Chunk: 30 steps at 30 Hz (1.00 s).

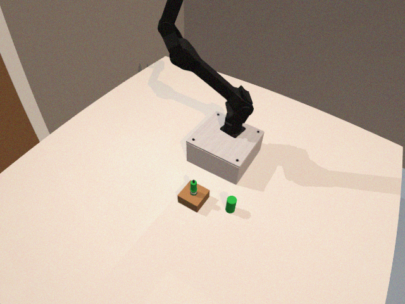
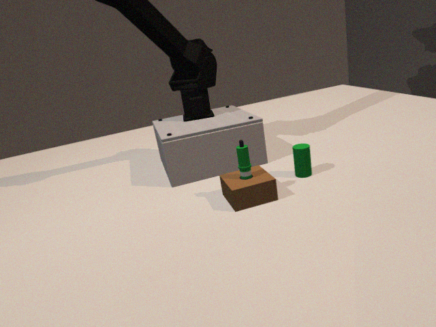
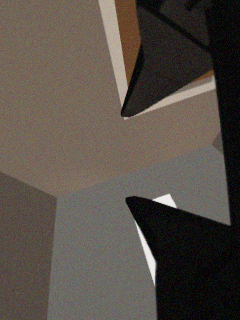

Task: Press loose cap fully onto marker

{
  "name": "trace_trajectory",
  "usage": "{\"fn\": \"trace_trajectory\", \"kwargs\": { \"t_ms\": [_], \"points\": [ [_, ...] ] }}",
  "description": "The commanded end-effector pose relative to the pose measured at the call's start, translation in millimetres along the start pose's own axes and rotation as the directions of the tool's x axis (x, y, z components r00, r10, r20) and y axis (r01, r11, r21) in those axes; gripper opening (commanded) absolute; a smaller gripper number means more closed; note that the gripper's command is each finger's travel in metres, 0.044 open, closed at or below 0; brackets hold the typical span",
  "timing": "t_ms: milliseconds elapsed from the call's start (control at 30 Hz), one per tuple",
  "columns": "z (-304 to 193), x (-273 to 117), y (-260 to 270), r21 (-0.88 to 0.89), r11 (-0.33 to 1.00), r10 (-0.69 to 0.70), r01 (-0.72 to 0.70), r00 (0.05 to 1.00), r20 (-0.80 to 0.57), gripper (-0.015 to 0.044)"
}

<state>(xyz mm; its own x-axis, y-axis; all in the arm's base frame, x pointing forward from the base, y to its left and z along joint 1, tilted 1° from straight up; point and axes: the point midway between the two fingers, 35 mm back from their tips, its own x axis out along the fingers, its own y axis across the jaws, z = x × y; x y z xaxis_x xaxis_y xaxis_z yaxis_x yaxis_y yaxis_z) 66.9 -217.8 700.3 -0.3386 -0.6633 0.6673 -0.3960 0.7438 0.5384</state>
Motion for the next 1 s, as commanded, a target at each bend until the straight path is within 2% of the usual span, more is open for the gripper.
{"fn": "trace_trajectory", "kwargs": {
  "t_ms": [0, 167, 367, 600, 833, 967],
  "points": [
    [1, 0, 3, 0.006, 1.0, 0.007, -0.007, 1.0, 0.002, 0.0374],
    [38, -1, 69, 0.157, 0.966, 0.199, -0.205, 0.978, 0.058, 0.0246],
    [79, -25, 152, 0.308, 0.836, 0.439, -0.454, 0.89, 0.12, 0.0246],
    [115, -82, 239, 0.435, 0.587, 0.695, -0.683, 0.701, 0.163, 0.0246],
    [129, -132, 282, 0.52, 0.394, 0.819, -0.758, 0.546, 0.175, 0.0246],
    [138, -185, 315, 0.586, 0.217, 0.907, -0.781, 0.383, 0.175, 0.0246]
  ]
}}
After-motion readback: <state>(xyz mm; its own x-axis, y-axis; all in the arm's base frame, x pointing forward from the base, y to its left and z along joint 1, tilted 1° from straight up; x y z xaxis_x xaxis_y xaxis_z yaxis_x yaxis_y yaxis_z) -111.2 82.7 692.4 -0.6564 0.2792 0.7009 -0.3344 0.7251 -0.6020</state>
